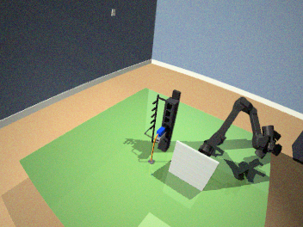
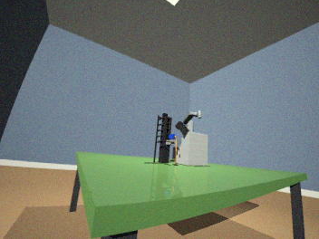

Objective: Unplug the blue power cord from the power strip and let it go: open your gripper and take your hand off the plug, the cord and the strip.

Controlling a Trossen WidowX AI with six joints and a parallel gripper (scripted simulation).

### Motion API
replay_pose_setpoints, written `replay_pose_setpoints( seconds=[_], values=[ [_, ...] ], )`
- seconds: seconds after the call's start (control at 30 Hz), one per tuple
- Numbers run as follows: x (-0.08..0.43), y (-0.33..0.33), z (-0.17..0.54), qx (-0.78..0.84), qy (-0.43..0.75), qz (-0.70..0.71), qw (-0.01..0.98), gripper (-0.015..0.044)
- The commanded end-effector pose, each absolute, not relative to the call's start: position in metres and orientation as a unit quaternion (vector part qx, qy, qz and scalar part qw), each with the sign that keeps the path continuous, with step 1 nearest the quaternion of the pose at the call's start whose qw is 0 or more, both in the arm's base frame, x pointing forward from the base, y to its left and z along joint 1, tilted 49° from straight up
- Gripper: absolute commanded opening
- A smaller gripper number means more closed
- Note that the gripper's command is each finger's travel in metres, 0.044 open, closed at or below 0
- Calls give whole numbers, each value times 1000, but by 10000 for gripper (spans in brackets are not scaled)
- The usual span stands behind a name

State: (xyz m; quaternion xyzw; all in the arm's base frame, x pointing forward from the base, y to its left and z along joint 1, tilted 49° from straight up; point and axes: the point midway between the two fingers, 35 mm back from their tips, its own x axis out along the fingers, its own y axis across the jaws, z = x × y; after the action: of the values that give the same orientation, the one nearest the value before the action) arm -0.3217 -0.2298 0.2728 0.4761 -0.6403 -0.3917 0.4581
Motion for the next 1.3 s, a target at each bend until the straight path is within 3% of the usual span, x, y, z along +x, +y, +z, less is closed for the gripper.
replay_pose_setpoints(
  seconds=[0.0, 0.67, 1.27],
  values=[
    [-317, -246, 279, 467, -628, -402, 475, 160],
    [-273, -320, 307, 423, -553, -448, 561, 160],
    [-194, -386, 337, 370, -466, -479, 646, 160]
  ],
)
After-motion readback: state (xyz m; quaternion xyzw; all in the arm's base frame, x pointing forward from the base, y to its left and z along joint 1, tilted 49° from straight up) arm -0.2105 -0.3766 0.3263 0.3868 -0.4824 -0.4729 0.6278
